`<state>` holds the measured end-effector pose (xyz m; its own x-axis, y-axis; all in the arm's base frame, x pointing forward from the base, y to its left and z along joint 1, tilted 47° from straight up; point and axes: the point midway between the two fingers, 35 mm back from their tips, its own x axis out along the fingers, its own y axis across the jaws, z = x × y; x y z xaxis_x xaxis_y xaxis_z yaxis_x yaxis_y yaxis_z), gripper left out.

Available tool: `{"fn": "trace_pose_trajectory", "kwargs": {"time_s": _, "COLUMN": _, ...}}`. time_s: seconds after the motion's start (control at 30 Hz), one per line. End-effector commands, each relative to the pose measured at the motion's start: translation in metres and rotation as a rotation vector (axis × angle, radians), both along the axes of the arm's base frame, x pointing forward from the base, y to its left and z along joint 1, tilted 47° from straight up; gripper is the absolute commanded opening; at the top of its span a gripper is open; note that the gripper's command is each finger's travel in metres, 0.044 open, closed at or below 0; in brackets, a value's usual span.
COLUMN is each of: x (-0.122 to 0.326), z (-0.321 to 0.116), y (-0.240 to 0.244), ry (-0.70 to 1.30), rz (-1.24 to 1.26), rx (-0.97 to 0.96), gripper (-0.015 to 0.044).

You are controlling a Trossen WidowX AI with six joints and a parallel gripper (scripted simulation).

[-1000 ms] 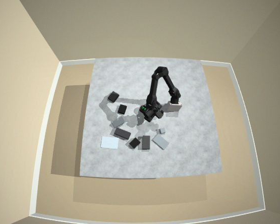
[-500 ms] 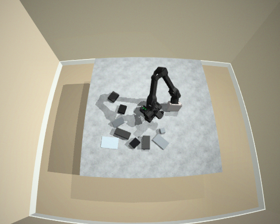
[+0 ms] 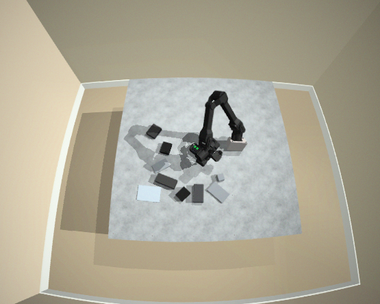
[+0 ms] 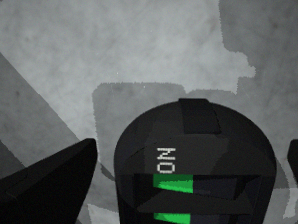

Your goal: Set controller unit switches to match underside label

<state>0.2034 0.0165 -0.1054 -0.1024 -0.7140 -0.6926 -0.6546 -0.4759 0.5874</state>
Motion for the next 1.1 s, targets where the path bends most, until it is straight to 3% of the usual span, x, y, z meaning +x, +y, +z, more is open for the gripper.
{"fn": "trace_pose_trajectory", "kwargs": {"time_s": 0.0, "x": 0.002, "z": 0.002, "y": 0.000, "ry": 0.001, "rz": 0.000, "rx": 0.000, "gripper": 0.0440}}
{"fn": "trace_pose_trajectory", "kwargs": {"time_s": 0.2, "x": 0.049, "z": 0.053, "y": -0.002, "ry": -0.001, "rz": 0.000, "rx": -0.001, "gripper": 0.0440}}
{"fn": "trace_pose_trajectory", "kwargs": {"time_s": 0.87, "x": 0.049, "z": 0.053, "y": -0.002, "ry": -0.001, "rz": 0.000, "rx": -0.001, "gripper": 0.0440}}
{"fn": "trace_pose_trajectory", "kwargs": {"time_s": 1.07, "x": 0.019, "z": 0.046, "y": 0.035, "ry": -0.006, "rz": -0.005, "rx": -0.004, "gripper": 0.0440}}
